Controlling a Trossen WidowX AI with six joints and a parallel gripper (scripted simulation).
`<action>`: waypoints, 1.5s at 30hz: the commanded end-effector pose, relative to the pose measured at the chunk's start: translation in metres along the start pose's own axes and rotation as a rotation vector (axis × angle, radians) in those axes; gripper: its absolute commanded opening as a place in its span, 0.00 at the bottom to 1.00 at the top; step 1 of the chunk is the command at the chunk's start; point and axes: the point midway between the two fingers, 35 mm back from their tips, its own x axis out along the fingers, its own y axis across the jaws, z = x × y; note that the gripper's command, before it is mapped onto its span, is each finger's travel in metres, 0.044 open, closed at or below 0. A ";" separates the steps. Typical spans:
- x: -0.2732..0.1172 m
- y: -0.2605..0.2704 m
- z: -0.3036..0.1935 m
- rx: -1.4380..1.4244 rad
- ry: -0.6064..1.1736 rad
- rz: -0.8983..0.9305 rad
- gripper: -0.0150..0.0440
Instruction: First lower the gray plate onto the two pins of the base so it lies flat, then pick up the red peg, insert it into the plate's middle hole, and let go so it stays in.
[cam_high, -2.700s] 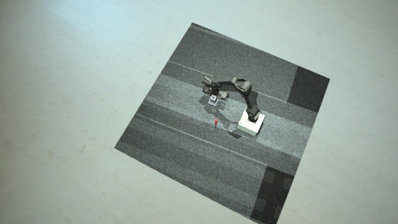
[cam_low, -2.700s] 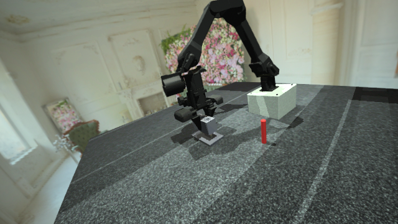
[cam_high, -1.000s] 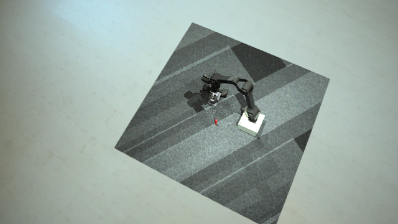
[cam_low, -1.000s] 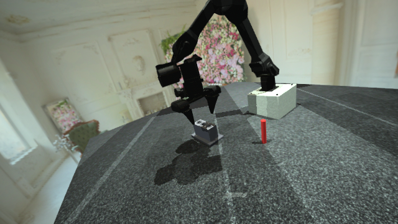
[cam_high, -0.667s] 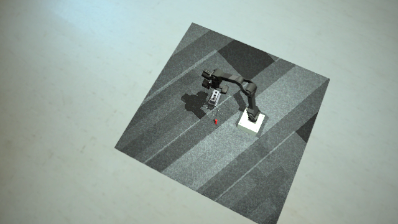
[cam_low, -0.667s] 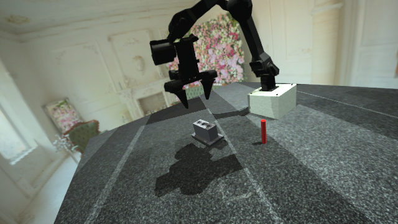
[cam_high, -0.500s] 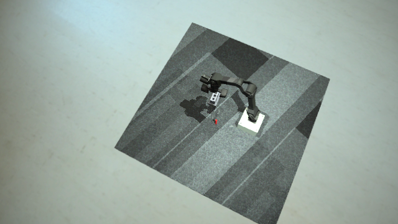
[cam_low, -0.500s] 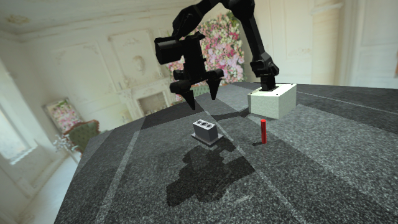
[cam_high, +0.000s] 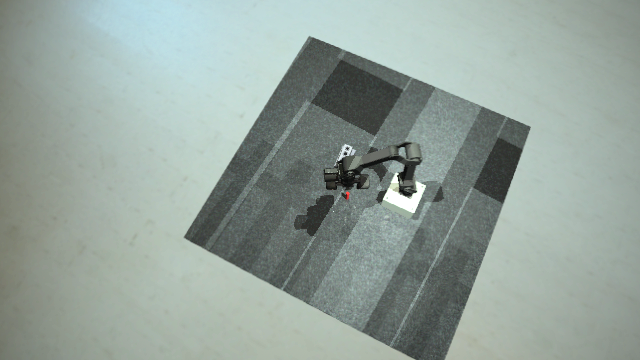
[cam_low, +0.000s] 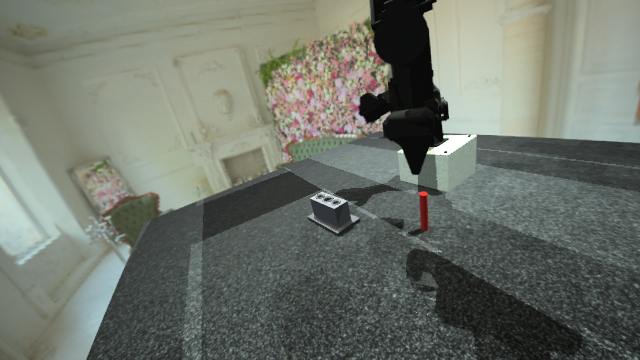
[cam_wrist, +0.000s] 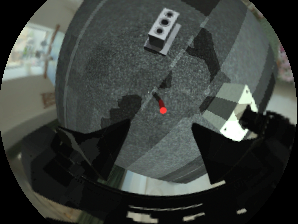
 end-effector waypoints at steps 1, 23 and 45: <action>0.021 -0.004 -0.002 0.006 -0.002 -0.003 1.00; 0.063 -0.006 -0.003 0.006 -0.002 -0.003 1.00; 0.099 -0.008 -0.003 0.006 -0.002 -0.003 1.00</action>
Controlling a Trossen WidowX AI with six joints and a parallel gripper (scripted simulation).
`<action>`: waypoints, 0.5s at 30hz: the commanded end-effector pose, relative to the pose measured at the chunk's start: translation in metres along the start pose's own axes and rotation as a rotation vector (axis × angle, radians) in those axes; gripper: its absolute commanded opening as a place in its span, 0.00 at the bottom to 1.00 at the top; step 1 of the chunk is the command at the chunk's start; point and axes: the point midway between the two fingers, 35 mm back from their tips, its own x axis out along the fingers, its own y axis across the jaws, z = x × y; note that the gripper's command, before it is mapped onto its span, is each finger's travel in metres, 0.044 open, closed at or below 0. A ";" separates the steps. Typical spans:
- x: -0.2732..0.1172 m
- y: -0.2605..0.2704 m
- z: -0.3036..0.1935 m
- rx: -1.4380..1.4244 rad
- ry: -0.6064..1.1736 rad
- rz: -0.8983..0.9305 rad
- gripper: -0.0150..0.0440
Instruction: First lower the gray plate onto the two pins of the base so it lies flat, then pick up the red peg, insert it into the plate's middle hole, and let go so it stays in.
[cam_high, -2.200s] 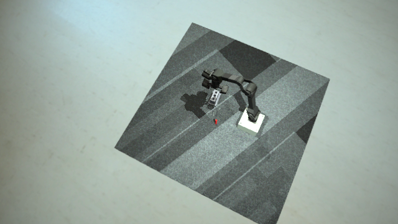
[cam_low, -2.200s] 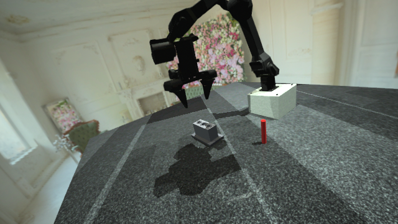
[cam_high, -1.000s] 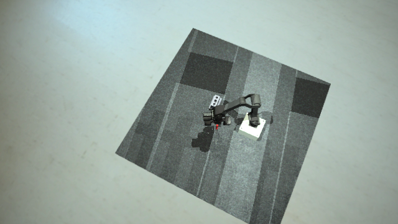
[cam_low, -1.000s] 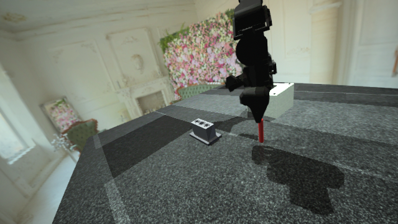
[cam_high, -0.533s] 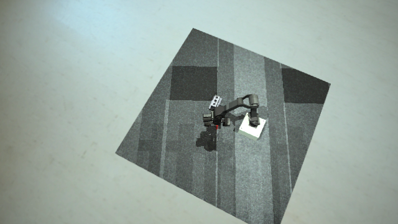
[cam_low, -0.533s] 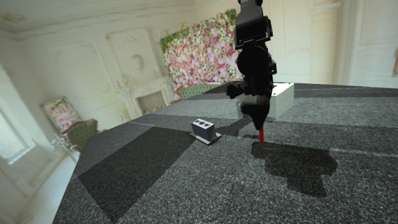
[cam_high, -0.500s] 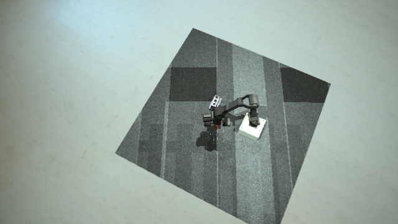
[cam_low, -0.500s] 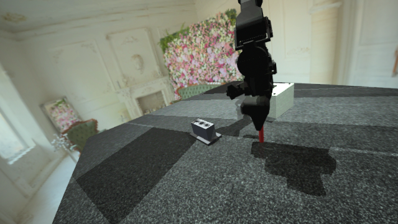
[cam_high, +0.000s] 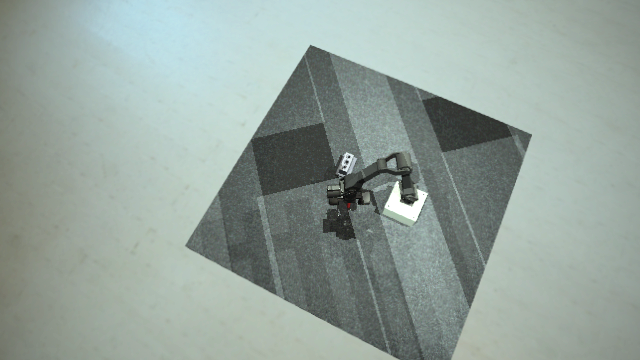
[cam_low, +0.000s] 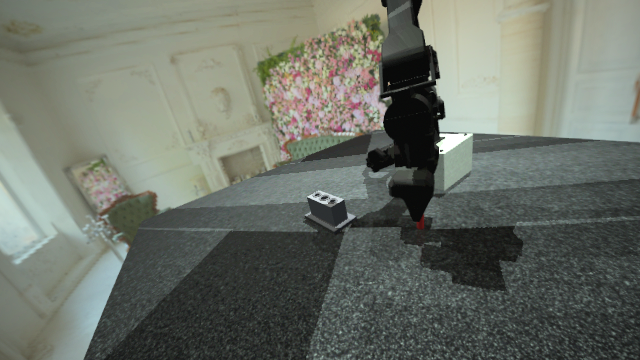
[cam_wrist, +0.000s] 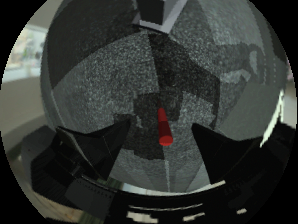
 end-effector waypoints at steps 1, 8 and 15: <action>0.006 -0.002 0.000 -0.005 -0.001 -0.003 1.00; 0.007 -0.002 0.000 -0.005 -0.001 -0.003 0.78; 0.007 -0.002 0.000 -0.005 -0.001 -0.003 0.47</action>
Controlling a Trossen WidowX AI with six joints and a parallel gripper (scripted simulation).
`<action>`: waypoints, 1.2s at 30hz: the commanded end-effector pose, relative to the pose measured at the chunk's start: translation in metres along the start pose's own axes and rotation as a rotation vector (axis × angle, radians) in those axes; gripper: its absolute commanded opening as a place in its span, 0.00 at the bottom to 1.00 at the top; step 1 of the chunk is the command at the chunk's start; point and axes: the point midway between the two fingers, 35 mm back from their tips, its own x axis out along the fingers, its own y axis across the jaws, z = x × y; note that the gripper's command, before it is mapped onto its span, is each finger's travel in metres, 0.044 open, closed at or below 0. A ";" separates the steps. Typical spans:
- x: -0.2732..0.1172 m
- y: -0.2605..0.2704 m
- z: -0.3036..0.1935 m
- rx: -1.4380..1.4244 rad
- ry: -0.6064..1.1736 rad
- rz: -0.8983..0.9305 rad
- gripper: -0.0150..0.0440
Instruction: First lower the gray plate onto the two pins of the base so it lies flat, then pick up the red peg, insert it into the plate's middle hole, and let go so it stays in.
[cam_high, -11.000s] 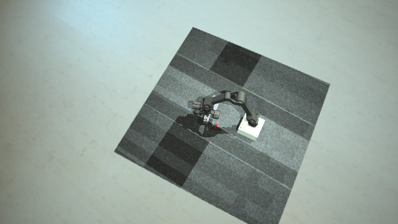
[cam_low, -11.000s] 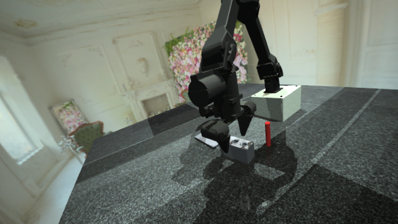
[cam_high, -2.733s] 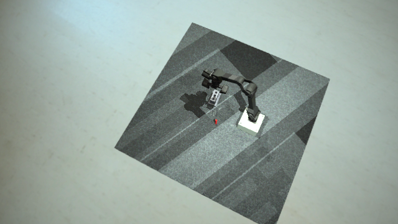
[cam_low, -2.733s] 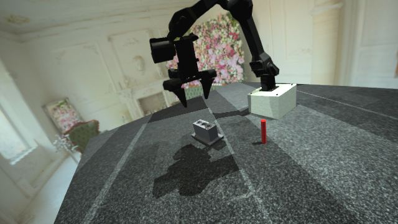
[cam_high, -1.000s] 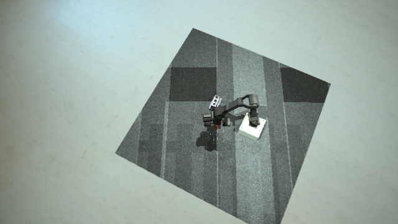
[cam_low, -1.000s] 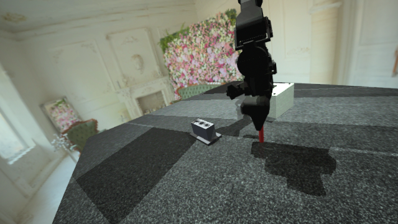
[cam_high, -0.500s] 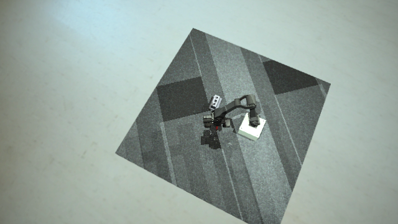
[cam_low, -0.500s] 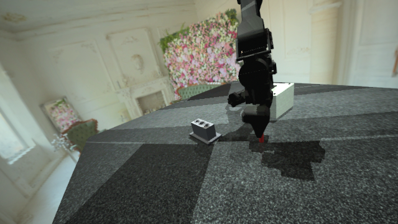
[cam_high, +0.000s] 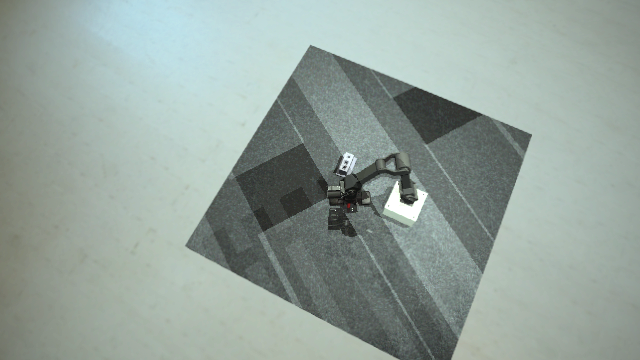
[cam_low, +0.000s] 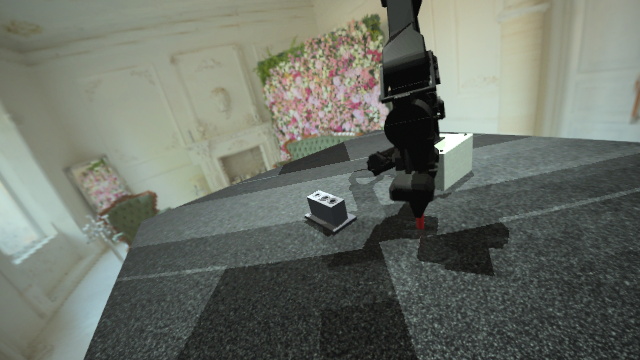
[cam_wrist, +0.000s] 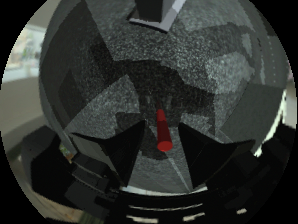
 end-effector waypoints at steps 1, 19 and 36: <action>0.000 0.000 0.000 -0.005 -0.001 0.001 0.42; -0.013 0.003 0.000 -0.005 -0.001 0.001 0.25; -0.065 0.008 -0.001 -0.005 0.000 0.002 0.25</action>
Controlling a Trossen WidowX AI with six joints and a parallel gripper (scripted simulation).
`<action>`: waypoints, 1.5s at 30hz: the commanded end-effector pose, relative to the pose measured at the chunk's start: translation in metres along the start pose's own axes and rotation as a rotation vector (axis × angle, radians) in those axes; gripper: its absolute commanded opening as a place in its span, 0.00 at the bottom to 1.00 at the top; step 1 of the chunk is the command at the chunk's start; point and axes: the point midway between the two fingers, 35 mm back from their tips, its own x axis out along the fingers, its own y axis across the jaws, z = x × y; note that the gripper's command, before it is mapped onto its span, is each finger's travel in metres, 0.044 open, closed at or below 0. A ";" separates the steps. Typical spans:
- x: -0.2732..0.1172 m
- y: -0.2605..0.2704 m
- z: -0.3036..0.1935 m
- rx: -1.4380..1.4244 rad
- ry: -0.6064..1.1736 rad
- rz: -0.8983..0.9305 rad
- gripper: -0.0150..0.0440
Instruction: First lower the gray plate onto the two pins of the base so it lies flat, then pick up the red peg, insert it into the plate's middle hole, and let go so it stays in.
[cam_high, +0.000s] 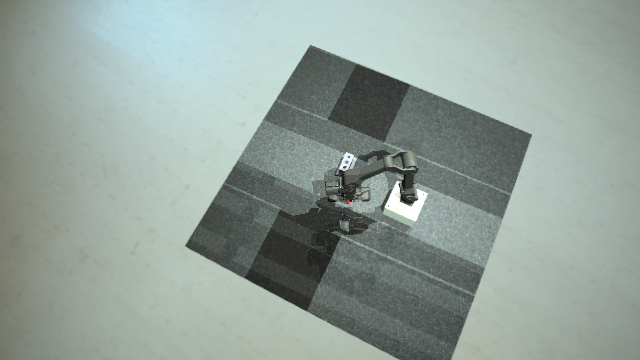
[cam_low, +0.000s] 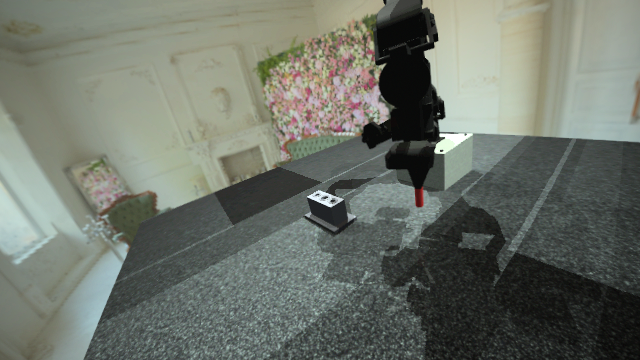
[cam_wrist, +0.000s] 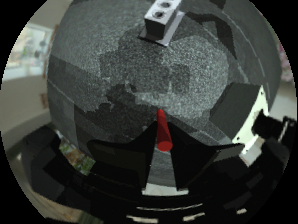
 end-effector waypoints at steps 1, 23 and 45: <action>-0.014 0.002 0.000 0.005 -0.001 0.006 0.25; -0.017 0.013 0.046 0.010 -0.007 0.009 0.25; -0.018 0.018 0.113 0.015 -0.013 0.010 0.25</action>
